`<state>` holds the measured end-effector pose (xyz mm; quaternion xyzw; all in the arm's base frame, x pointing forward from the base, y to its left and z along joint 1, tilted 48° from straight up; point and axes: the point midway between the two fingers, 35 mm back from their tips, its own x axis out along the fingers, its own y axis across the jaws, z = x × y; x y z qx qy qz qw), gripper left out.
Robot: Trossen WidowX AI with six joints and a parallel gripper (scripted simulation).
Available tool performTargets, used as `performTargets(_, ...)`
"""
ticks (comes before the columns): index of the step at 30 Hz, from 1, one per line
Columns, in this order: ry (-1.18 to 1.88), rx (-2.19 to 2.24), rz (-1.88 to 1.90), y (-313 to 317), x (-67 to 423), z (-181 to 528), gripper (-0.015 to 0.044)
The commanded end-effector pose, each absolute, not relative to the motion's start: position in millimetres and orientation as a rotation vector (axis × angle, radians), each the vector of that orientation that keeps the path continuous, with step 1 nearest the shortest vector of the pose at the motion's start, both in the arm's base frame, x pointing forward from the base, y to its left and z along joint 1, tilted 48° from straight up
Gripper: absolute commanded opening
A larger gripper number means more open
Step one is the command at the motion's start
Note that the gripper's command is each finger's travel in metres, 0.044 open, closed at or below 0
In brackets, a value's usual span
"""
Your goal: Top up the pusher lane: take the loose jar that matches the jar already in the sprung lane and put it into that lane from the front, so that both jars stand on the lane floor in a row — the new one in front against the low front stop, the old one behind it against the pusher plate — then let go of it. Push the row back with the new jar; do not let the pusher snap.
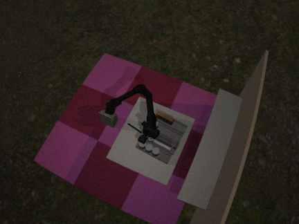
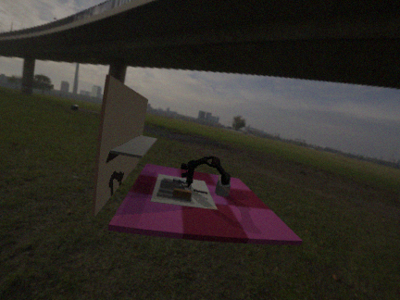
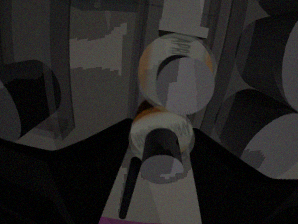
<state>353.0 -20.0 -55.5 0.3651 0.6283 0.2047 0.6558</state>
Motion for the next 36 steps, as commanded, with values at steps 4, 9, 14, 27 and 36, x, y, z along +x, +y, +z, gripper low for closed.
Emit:
performTargets(4,1.416,0.827,0.467,-18.9,353.9,-54.6,0.0)
performTargets(9,1.416,0.827,0.467,-18.8,353.0,-54.5,0.0)
performTargets(14,1.416,0.827,0.467,-18.6,352.2,-54.5,0.0)
performTargets(27,1.416,0.827,0.467,-18.1,350.1,-54.4,0.0)
performTargets(36,1.416,0.827,0.467,-17.7,348.6,-54.4,0.0)
